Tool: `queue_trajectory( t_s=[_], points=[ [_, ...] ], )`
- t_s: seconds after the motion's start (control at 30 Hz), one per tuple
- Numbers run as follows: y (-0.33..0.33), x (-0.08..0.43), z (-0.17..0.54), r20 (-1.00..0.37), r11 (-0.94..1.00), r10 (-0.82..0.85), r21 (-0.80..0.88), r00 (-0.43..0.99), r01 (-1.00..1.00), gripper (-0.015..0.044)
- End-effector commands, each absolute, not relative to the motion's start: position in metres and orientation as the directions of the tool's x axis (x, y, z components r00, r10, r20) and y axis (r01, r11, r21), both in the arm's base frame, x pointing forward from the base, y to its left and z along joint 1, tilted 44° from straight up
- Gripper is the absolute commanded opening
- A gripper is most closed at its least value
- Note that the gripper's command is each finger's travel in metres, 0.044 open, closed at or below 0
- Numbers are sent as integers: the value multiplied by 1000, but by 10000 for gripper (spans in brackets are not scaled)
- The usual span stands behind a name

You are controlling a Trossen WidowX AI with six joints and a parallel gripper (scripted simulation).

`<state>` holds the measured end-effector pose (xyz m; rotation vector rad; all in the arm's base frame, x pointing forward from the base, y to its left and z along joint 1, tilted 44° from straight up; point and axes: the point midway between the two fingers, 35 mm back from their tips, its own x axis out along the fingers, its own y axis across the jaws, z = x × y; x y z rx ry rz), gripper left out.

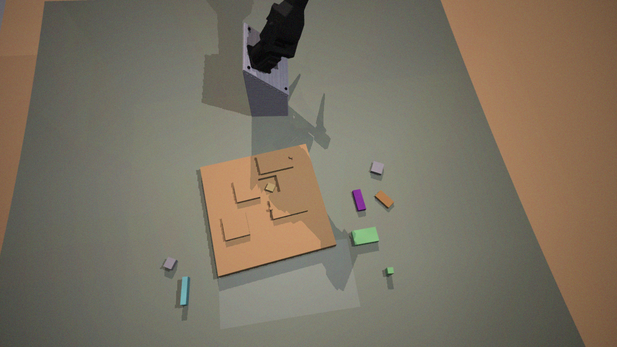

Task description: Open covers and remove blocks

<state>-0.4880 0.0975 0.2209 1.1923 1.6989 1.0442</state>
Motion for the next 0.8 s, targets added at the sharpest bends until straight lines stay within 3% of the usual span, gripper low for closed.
queue_trajectory(
  t_s=[0.0, 0.47, 0.77],
  points=[
    [97, -488, 221, -147, 218, 959, 928, -242, 303, 374],
    [54, -497, 213, -246, 320, 884, 938, -399, 131, 6],
    [9, -502, 198, -300, 323, 816, 946, -494, -42, 0]
  ],
)
